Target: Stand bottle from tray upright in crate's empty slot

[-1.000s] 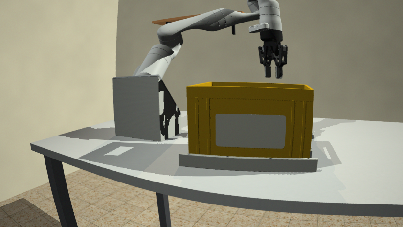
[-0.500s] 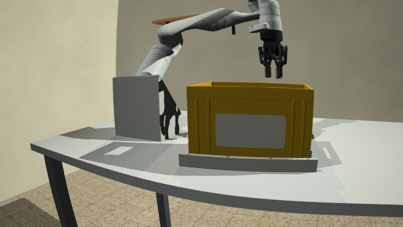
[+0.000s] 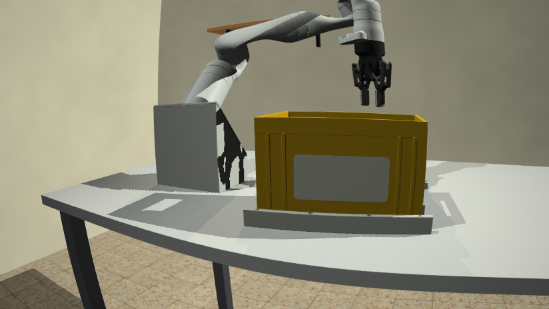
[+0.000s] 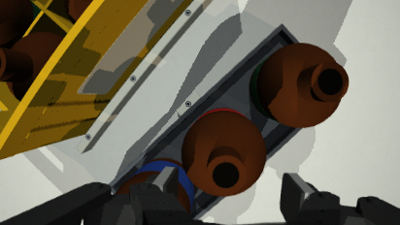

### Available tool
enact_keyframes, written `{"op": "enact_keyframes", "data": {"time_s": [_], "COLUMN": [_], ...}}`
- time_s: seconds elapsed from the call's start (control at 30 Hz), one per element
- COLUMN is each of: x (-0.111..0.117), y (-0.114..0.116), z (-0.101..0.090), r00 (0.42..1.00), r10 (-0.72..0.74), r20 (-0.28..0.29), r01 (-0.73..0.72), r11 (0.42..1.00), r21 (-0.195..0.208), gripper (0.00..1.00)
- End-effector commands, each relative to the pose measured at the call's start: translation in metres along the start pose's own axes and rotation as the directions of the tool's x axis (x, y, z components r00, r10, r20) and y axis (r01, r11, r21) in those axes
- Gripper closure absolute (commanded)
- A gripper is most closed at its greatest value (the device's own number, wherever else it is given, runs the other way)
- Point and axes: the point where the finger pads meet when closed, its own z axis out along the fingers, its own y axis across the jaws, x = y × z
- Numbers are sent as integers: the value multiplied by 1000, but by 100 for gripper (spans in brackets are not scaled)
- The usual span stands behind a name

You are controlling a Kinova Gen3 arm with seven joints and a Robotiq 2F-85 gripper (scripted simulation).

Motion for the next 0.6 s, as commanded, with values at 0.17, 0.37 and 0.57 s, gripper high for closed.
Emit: {"op": "enact_keyframes", "data": {"time_s": [0.17,0.37,0.57], "x": [0,1,1], "y": [-3,-3,-3], "z": [2,2,2], "r00": [1000,1000,1000], "r10": [-10,-10,-10], "r20": [-1,-1,-1], "r01": [10,10,10], "r11": [1000,1000,1000], "r21": [6,6,6], "gripper": [36,36,36]}}
